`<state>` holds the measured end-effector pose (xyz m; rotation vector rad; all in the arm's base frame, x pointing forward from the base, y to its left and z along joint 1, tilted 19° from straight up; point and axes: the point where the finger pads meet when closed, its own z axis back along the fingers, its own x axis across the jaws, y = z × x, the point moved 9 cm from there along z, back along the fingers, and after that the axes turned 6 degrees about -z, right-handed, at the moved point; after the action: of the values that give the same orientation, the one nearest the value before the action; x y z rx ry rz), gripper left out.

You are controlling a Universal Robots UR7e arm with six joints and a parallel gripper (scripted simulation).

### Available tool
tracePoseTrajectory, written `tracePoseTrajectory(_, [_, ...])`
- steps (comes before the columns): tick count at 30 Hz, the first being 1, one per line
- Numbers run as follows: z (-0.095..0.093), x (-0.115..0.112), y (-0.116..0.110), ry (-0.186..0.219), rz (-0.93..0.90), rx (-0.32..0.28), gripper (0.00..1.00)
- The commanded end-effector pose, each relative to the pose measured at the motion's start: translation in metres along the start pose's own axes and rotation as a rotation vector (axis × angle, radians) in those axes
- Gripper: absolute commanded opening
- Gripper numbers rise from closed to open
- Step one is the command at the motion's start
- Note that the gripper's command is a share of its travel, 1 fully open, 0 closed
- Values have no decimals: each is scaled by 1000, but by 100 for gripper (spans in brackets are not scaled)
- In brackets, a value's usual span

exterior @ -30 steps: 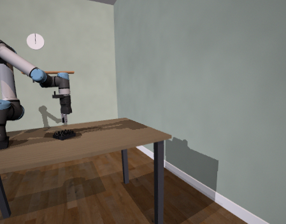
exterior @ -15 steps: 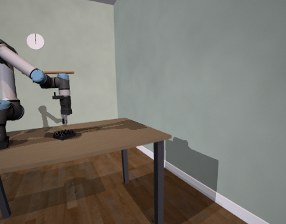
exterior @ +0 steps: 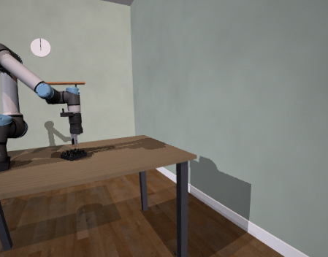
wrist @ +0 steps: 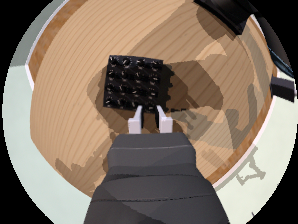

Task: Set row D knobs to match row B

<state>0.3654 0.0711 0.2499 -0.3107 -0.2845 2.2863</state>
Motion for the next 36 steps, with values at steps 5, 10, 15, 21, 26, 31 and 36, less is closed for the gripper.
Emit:
tracePoseTrajectory(5, [-12, 0, 0, 1, 0, -1, 46])
tracePoseTrajectory(10, [-14, 0, 0, 1, 0, -1, 46])
tracePoseTrajectory(15, [-18, 0, 0, 1, 0, -1, 46])
tracePoseTrajectory(21, [-20, 0, 0, 1, 0, -1, 46])
tracePoseTrajectory(26, [-21, 0, 0, 1, 0, -1, 46])
tracePoseTrajectory(31, [-21, 0, 0, 1, 0, -1, 46])
tracePoseTrajectory(36, [-21, 0, 0, 1, 0, -1, 46])
